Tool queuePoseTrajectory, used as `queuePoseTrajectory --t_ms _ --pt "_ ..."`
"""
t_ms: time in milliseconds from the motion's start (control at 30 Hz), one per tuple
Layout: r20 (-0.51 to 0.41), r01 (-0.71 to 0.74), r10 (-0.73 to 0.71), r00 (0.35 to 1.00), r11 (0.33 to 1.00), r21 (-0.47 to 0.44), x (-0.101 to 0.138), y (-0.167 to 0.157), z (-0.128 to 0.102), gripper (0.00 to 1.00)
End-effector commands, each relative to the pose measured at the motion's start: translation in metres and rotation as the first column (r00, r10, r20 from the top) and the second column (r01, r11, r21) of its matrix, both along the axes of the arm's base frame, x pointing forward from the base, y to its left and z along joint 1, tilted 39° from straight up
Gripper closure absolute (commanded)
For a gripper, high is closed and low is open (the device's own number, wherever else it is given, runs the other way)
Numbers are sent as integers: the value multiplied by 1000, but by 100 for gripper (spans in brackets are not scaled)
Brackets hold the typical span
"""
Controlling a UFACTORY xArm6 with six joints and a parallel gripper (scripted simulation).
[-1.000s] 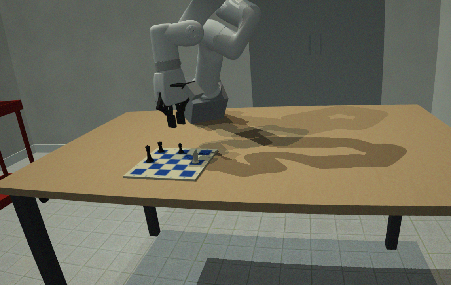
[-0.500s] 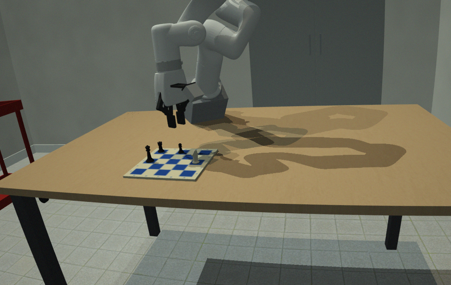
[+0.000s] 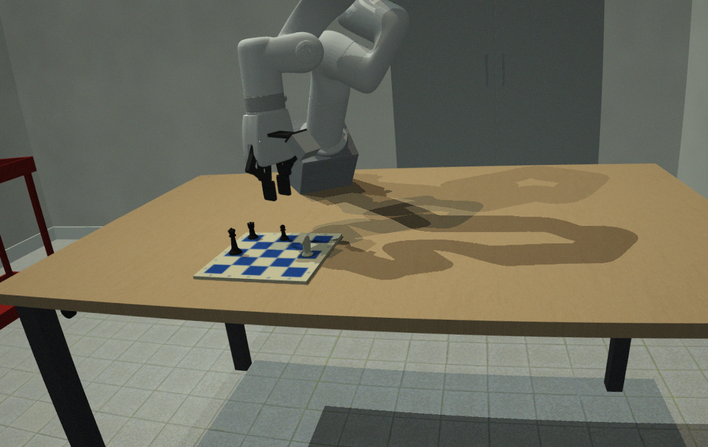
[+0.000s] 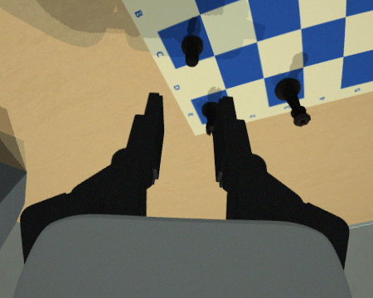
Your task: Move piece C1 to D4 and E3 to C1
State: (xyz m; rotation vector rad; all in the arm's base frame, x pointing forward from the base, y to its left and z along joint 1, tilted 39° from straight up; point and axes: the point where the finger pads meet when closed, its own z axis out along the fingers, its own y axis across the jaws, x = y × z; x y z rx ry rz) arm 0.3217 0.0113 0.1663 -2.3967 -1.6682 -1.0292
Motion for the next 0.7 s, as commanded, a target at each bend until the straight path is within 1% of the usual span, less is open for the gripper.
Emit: queuePoseTrajectory --t_ms 0,333,667 --pt "2 0 0 1000 1000 -1 1 0 0 66" --pt "2 1 -1 1000 1000 -1 5 3 -6 66" --pt "2 1 -1 1000 1000 -1 13 10 -18 66"
